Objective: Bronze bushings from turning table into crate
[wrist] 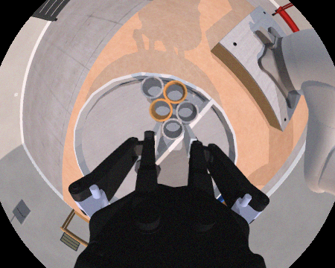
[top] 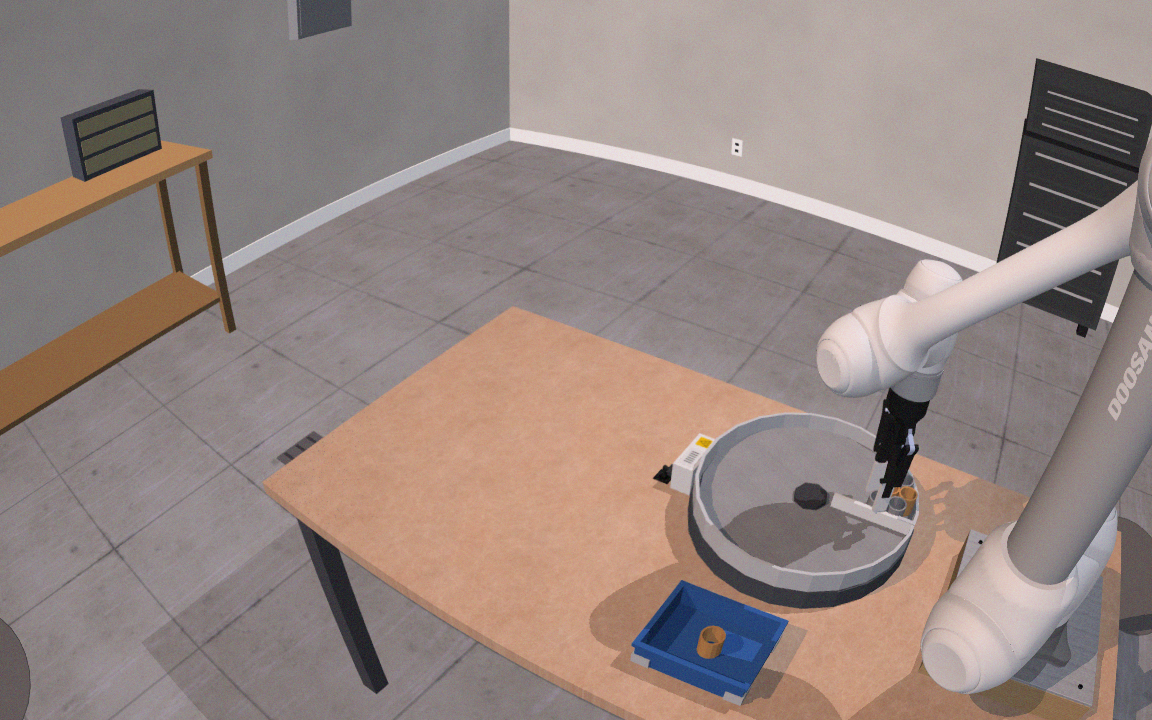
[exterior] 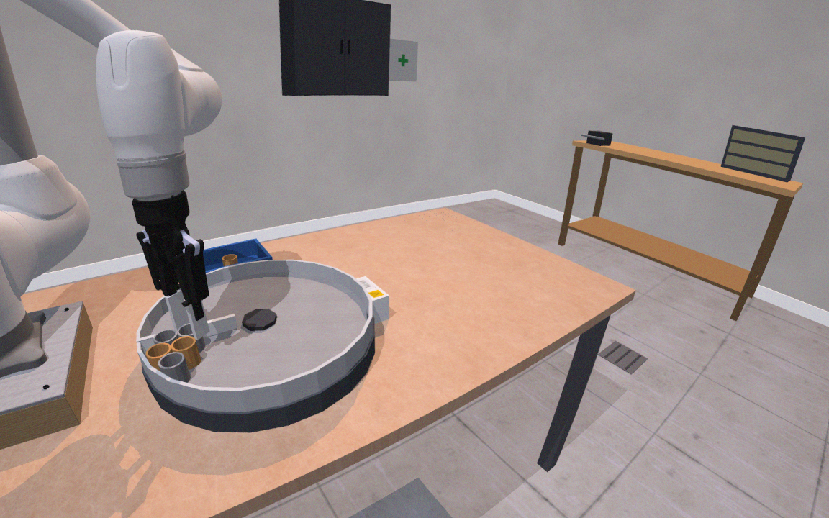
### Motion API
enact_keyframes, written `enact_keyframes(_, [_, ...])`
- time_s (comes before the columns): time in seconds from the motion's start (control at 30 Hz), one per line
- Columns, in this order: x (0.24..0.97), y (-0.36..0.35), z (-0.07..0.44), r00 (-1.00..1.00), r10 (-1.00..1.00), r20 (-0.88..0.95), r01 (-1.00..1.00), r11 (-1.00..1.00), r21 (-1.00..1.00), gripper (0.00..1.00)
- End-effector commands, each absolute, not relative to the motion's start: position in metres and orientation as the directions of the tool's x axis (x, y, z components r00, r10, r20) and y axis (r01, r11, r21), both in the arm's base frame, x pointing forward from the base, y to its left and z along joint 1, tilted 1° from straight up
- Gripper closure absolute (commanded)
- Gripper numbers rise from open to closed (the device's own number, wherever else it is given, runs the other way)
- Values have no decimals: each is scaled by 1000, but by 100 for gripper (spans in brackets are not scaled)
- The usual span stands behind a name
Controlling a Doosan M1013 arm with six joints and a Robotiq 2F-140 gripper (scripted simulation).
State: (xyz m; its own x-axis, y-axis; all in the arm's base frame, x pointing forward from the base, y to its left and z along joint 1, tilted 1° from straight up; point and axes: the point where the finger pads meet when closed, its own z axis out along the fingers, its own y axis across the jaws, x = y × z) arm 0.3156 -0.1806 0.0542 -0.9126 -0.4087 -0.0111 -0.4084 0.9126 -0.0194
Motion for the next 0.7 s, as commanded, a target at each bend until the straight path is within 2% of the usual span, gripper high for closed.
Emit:
enact_keyframes(0.0, [316, -181, 54, -913, -409, -11, -408, 913, -19, 72])
enact_keyframes(0.57, [316, -181, 54, -913, -409, -11, -408, 913, -19, 72])
enact_keyframes(0.6, [316, -181, 54, -913, -409, -11, -408, 913, -19, 100])
enact_keyframes(0.67, [316, -181, 54, -913, -409, -11, -408, 913, -19, 100])
